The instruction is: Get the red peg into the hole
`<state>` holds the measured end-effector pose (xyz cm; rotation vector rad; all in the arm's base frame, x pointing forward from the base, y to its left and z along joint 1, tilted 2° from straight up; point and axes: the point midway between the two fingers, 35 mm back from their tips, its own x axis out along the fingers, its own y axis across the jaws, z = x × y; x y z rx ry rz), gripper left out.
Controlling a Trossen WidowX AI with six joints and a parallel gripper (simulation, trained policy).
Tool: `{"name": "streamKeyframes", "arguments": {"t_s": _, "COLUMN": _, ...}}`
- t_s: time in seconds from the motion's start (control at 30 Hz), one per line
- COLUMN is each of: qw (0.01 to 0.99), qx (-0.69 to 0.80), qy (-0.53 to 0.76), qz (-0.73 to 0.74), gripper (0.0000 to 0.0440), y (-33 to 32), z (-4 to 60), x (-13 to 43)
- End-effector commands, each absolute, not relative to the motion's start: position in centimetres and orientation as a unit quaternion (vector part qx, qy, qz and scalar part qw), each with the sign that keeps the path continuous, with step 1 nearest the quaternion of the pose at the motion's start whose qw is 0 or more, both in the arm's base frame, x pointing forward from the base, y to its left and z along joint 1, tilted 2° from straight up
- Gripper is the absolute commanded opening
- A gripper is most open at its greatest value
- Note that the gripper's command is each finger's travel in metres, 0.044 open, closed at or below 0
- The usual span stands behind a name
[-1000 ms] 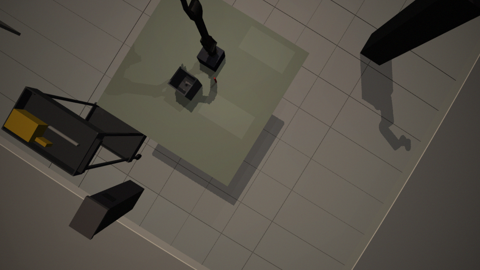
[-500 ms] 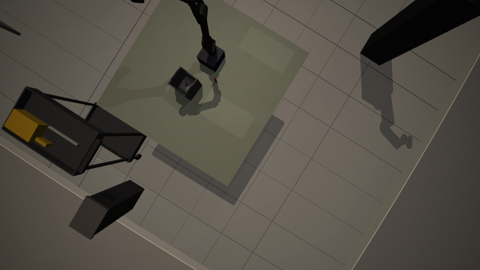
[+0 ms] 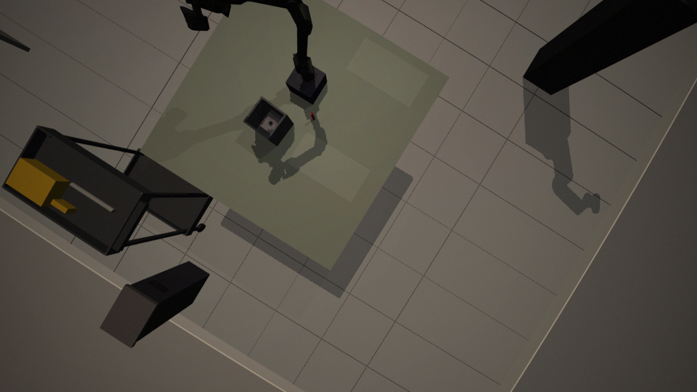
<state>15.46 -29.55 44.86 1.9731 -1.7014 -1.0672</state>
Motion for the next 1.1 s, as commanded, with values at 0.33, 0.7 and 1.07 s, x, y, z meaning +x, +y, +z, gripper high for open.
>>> {"name": "streamKeyframes", "arguments": {"t_s": 0.33, "qw": 0.161, "qx": 0.804, "qy": -0.496, "qz": -0.287, "gripper": 0.0440, "y": -23.3, "z": 44.7, "x": 21.8}}
{"name": "streamKeyframes", "arguments": {"t_s": 0.7, "qw": 0.153, "qx": 0.872, "qy": -0.395, "qz": -0.245, "gripper": 0.0440, "y": -17.7, "z": 43.6, "x": 25.6}}
{"name": "streamKeyframes", "arguments": {"t_s": 1.07, "qw": 0.158, "qx": 0.919, "qy": -0.276, "qz": -0.234, "gripper": 0.0440, "y": -11.6, "z": 41.6, "x": 28.5}}
